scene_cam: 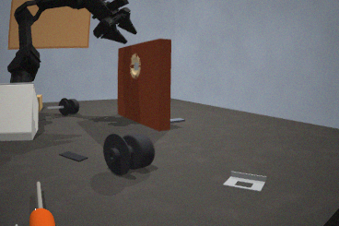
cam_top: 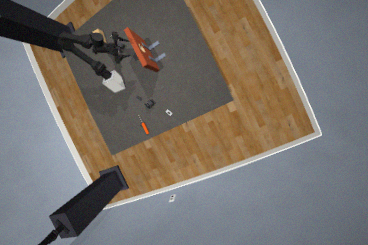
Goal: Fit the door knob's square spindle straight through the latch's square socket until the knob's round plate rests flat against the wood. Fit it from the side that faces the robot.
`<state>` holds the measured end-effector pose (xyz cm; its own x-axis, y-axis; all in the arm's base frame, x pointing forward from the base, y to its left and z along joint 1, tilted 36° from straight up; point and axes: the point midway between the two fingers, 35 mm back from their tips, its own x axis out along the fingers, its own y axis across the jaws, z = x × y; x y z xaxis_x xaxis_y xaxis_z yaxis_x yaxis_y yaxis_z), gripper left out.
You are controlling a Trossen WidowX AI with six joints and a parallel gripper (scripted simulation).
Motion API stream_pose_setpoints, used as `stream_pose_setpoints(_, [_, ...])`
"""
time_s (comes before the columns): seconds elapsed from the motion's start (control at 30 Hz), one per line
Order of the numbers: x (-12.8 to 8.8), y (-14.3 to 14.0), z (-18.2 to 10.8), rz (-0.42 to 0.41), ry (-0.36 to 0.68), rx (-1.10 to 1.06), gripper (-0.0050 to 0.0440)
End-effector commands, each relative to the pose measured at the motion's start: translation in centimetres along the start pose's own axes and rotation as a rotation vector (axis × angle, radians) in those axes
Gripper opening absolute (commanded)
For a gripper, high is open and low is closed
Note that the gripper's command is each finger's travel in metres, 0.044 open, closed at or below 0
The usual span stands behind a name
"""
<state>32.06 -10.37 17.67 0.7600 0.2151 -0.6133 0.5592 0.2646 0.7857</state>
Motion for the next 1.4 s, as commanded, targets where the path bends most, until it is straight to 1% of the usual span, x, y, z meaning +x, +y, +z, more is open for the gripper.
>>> stream_pose_setpoints(0.0, [-1.6,-3.5,-1.2,0.016,0.104,0.259,0.0440])
stream_pose_setpoints(0.07, [-2.6,-4.6,-1.8,0.035,0.128,0.369,0.0440])
stream_pose_setpoints(0.13, [-3.0,-5.0,-2.3,0.041,0.164,0.485,0.0440])
stream_pose_setpoints(0.27, [-3.1,-5.1,-2.3,0.064,0.240,0.700,0.0440])
stream_pose_setpoints(0.73, [-3.1,-5.1,-2.3,0.064,0.240,0.700,0.0440])
stream_pose_setpoints(1.37, [-2.2,-4.9,-2.4,0.064,0.240,0.700,0.0440])
